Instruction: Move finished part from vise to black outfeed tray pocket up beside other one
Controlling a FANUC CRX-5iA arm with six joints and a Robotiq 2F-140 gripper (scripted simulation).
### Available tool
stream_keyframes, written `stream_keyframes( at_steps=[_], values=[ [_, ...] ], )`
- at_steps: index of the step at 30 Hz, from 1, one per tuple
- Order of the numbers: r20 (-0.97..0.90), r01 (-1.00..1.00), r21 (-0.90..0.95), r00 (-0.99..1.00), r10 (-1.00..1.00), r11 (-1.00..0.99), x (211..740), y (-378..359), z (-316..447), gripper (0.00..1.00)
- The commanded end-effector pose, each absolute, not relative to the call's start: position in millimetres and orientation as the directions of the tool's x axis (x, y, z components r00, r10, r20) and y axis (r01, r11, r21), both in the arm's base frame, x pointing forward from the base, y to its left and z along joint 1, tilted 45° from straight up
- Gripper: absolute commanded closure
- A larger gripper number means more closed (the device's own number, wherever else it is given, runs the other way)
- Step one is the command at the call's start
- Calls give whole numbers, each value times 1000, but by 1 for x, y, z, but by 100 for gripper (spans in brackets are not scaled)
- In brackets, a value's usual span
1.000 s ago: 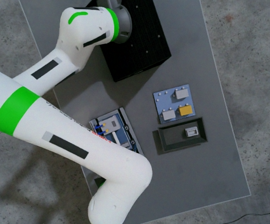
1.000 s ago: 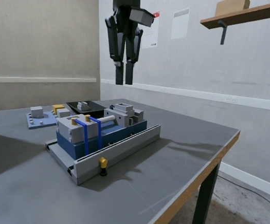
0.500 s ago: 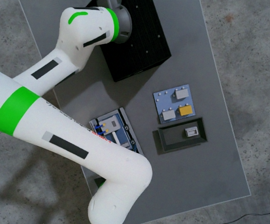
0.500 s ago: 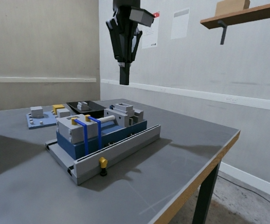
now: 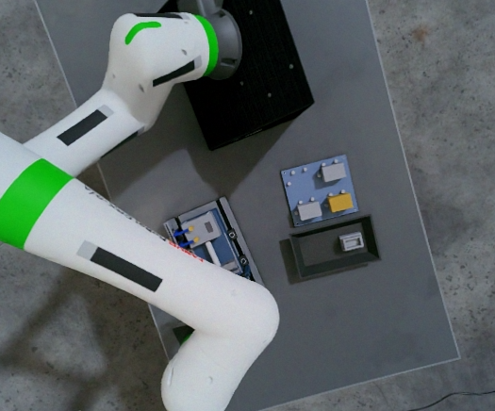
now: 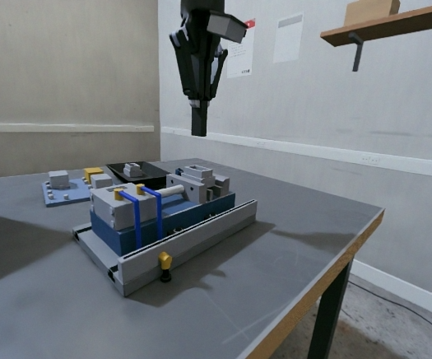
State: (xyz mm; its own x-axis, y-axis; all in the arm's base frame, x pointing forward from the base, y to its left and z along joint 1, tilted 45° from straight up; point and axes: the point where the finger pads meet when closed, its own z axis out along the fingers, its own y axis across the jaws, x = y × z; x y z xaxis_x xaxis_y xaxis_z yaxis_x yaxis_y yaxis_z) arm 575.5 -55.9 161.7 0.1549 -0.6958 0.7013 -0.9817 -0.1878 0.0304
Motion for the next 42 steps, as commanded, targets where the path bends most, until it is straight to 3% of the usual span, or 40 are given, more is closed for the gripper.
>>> stream_keyframes(
  at_steps=[1, 2, 42],
  values=[
    [701, -982, 29, 155, -696, -189, 576, -55, 162, 90],
    [701, -982, 29, 155, -696, -189, 576, -55, 162, 54],
    [701, -982, 29, 155, -696, -189, 576, -56, 162, 54]
  ],
)
